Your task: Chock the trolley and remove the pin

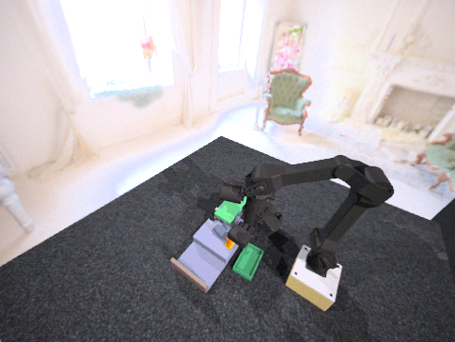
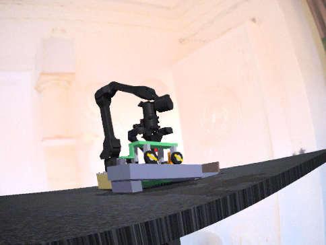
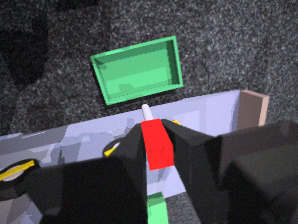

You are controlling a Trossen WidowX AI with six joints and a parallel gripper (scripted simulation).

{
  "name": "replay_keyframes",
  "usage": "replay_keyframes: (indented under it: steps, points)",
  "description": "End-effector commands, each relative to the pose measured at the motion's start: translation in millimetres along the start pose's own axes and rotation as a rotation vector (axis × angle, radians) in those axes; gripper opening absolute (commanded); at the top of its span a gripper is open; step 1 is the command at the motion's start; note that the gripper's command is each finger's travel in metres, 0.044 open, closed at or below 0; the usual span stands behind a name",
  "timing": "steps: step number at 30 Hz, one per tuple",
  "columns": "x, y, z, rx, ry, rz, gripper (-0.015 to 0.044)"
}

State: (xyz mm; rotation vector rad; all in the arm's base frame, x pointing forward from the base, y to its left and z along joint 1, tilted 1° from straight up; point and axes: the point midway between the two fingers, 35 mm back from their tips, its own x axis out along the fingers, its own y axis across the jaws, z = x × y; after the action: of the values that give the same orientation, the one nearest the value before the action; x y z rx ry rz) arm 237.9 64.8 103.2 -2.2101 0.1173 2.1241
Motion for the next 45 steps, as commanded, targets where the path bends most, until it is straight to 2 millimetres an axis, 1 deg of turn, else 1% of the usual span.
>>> replay_keyframes:
  steps: [1, 9, 19, 26, 33, 45]
  points:
    - [-0.6, -0.1, -1.0, -0.088, -0.002, -0.023, 0.0]
    - [0.7, -0.2, 0.9, -0.088, -0.002, -0.023, 0.0]
    - [19.2, -0.3, 26.7, -0.088, -0.004, -0.023, 0.0]
    - [22.5, -0.8, 27.1, -0.088, -0.008, -0.049, 0.0]
    - [43.1, -7.9, 26.9, -0.087, -0.012, -0.187, 0.0]
    - [75.7, -25.5, 29.3, -0.087, -0.012, -0.197, 0.0]
